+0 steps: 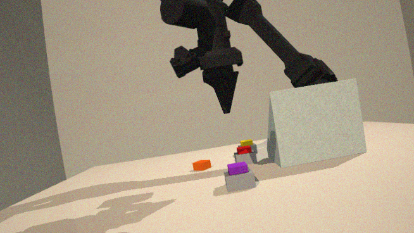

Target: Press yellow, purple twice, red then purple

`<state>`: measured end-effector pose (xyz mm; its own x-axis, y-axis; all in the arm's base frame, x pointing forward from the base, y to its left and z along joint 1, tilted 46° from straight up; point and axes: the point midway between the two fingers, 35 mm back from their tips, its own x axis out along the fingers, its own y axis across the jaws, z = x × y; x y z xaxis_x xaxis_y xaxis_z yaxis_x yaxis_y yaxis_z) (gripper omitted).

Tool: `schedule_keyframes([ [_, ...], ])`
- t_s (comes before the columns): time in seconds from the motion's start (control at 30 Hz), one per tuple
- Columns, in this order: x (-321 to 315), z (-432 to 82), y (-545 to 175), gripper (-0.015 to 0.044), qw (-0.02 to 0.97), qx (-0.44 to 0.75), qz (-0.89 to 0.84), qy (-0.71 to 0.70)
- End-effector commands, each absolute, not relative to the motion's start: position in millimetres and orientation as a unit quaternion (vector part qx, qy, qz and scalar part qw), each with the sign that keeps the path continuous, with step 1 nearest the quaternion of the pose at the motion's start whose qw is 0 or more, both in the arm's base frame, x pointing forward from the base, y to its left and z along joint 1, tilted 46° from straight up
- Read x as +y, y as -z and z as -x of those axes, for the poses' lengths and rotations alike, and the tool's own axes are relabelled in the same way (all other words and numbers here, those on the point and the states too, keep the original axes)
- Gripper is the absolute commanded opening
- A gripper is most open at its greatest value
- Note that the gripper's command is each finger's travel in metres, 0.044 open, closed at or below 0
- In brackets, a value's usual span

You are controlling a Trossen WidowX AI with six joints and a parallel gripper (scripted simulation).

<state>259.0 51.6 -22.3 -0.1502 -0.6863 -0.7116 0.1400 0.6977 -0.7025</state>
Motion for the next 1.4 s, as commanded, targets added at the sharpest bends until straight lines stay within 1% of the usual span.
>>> schedule_keyframes([
  [0.0, 17.8, -250.1, -20.7, 0.002, 0.624, 0.679, 0.197, 0.334],
  [0.23, -41.2, -208.2, -77.2, 0.002, 0.621, 0.678, 0.2, 0.338],
  [0.33, -52.3, -196.4, -86.1, 0.002, 0.62, 0.678, 0.201, 0.34],
  [0.53, -54.1, -196.3, -84.1, 0.002, 0.62, 0.678, 0.201, 0.34],
  [0.7, -93.8, -187.7, -44.7, 0.002, 0.62, 0.677, 0.202, 0.34],
  [1.37, -110.8, -184.2, -27.5, 0.002, 0.62, 0.677, 0.202, 0.34],
])
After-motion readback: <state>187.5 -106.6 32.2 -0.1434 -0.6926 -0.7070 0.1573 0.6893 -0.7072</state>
